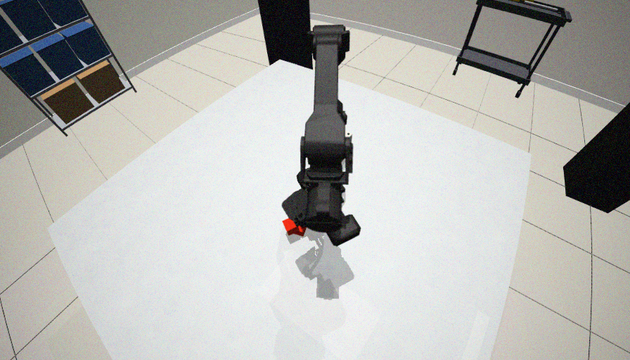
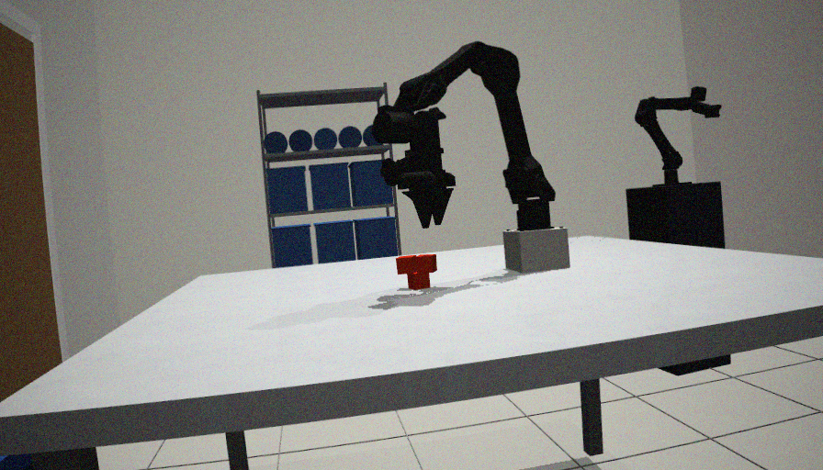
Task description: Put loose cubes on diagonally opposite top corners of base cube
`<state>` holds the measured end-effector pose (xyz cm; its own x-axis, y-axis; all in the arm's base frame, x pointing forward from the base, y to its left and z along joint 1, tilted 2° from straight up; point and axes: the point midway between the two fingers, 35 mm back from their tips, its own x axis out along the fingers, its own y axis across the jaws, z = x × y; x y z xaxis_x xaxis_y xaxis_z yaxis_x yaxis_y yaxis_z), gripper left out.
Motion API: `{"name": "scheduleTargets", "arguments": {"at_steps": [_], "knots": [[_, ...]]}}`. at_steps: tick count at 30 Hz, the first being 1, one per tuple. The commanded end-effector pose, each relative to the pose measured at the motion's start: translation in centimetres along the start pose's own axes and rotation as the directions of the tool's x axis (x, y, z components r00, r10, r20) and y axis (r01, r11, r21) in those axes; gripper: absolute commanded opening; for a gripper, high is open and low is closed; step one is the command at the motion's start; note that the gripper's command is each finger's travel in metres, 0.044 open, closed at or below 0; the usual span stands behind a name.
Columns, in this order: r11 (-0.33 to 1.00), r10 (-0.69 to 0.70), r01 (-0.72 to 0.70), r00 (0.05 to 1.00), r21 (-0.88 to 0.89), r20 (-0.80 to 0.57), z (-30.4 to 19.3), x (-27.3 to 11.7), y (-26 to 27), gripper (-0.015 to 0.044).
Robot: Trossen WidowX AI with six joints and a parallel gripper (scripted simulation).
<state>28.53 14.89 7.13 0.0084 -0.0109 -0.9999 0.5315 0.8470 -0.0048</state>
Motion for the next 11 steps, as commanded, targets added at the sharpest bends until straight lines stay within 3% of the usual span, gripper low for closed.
{"name": "scheduleTargets", "arguments": {"at_steps": [1,11], "knots": [[1.000,-0.002,0.002,1.000,-0.001,-0.009,-4.02,-0.04,1.62,0.0400],[1.000,-0.002,0.002,1.000,-0.001,-0.009,-4.27,-0.05,1.71,0.0400]]}}
